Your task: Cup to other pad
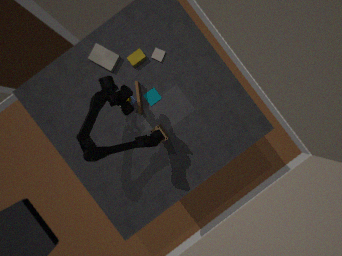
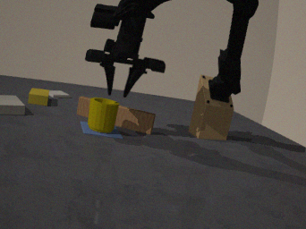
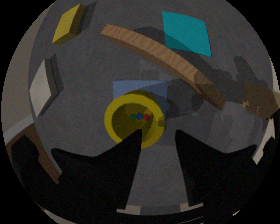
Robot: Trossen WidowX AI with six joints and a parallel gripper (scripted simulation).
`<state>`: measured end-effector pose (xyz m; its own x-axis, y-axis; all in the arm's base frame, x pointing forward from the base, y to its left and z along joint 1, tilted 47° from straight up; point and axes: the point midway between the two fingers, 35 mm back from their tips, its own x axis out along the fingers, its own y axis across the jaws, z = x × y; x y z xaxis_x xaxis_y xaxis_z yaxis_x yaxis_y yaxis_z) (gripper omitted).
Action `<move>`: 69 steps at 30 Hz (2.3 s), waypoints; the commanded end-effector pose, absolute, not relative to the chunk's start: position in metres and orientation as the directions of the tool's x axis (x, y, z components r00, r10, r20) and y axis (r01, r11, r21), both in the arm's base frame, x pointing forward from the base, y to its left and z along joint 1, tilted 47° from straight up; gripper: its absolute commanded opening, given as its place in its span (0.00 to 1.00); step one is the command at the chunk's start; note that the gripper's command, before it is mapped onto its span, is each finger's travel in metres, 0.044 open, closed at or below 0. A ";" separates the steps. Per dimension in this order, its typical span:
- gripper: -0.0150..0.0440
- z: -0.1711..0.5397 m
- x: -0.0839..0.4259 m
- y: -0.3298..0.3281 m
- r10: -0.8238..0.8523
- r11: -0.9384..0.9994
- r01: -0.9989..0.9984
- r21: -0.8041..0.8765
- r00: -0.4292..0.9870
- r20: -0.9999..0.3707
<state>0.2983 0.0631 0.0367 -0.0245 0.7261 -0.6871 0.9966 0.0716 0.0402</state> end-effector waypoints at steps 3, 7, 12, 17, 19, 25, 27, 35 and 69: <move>0.54 0.029 0.297 0.070 0.729 0.068 0.997 0.029 -0.029 -0.684; 0.54 0.024 0.297 0.075 0.729 0.068 0.997 0.030 -0.029 -0.684; 0.54 0.019 0.297 0.081 0.729 0.068 0.997 0.030 -0.029 -0.683; 0.54 0.013 0.296 0.087 0.730 0.068 0.997 0.030 -0.029 -0.683; 0.54 0.011 0.296 0.089 0.730 0.068 0.997 0.030 -0.029 -0.682; 0.54 0.005 0.295 0.097 0.731 0.068 0.997 0.030 -0.030 -0.681; 0.54 0.002 0.295 0.099 0.732 0.068 0.997 0.029 -0.030 -0.681; 0.51 0.003 0.295 0.100 0.730 0.072 0.997 0.037 -0.028 -0.683; 0.25 0.026 0.299 0.072 0.726 0.070 0.997 0.033 -0.028 -0.687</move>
